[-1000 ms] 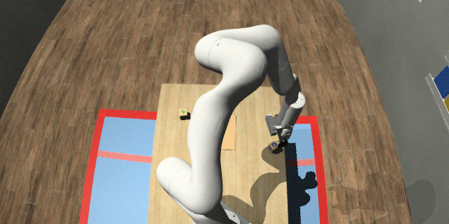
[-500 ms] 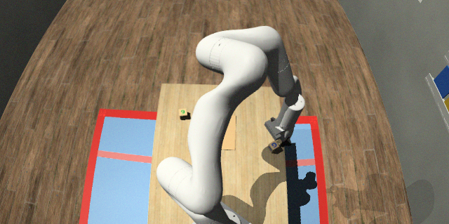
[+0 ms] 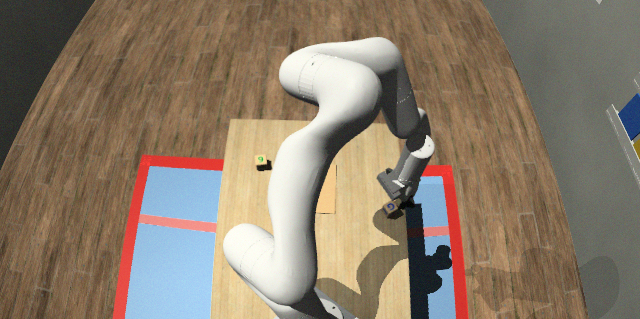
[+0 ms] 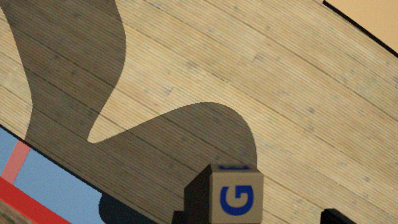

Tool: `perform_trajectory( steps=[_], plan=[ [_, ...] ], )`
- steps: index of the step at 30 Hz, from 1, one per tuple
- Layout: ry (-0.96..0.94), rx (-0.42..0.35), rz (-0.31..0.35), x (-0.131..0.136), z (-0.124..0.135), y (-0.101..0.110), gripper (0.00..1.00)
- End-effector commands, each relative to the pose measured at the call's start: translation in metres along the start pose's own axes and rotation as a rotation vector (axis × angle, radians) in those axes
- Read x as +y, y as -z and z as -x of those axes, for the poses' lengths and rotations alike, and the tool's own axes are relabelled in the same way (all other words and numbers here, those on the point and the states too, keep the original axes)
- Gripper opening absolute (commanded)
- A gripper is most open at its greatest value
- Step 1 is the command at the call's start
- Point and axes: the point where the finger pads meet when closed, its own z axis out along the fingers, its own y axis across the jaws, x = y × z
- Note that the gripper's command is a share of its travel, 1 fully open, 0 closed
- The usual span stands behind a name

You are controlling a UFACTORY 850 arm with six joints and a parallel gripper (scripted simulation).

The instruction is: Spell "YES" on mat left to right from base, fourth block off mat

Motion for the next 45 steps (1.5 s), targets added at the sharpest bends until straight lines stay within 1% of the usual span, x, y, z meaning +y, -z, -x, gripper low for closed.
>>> perform_trajectory(
  steps=[1, 28, 40, 45],
  plan=[
    [0.000, -0.002, 0.001, 0.000, 0.001, 0.001, 0.84],
    [0.000, -0.002, 0.001, 0.000, 0.001, -0.001, 0.84],
    [0.001, -0.002, 0.001, 0.000, 0.001, -0.009, 0.84],
    [0.001, -0.002, 0.001, 0.000, 0.001, -0.016, 0.84]
  ],
)
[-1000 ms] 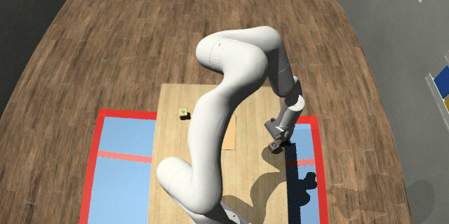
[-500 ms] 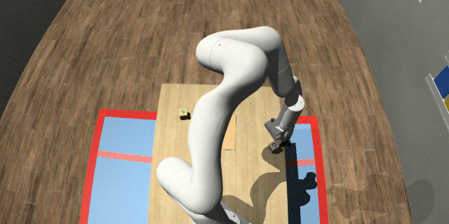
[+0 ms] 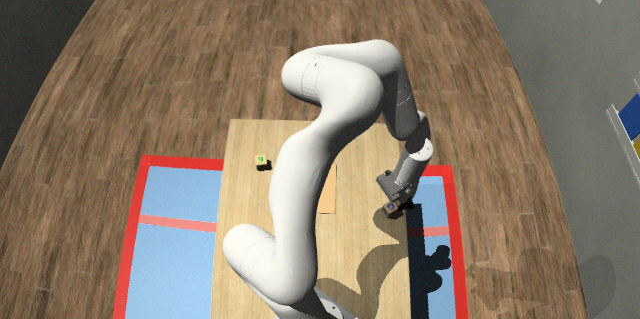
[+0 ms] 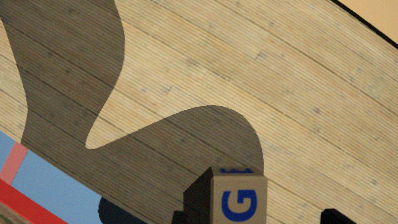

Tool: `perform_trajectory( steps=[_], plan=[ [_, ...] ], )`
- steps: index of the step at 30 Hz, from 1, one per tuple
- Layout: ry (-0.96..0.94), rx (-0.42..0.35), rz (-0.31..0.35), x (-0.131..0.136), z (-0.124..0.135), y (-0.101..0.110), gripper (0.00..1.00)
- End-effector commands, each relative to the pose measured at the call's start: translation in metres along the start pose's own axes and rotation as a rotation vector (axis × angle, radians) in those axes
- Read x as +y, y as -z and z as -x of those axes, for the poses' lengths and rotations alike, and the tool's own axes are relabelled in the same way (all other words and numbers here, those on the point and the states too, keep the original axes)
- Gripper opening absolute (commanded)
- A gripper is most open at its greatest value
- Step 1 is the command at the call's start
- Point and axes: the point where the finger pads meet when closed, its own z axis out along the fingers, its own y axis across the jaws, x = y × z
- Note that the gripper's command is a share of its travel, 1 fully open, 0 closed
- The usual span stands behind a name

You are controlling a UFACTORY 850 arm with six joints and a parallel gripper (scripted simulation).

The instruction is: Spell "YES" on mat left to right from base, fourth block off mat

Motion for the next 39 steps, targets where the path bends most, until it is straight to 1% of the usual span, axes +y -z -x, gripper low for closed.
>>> perform_trajectory(
  steps=[1, 10, 12, 23, 39],
  plan=[
    [0.000, -0.002, 0.001, 0.000, 0.001, -0.005, 0.84],
    [0.000, -0.002, 0.001, 0.000, 0.000, -0.020, 0.84],
    [0.000, -0.002, 0.001, 0.000, 0.000, -0.020, 0.84],
    [0.000, -0.002, 0.001, 0.000, 0.000, -0.035, 0.84],
    [0.000, -0.002, 0.001, 0.000, 0.000, -0.040, 0.84]
  ],
)
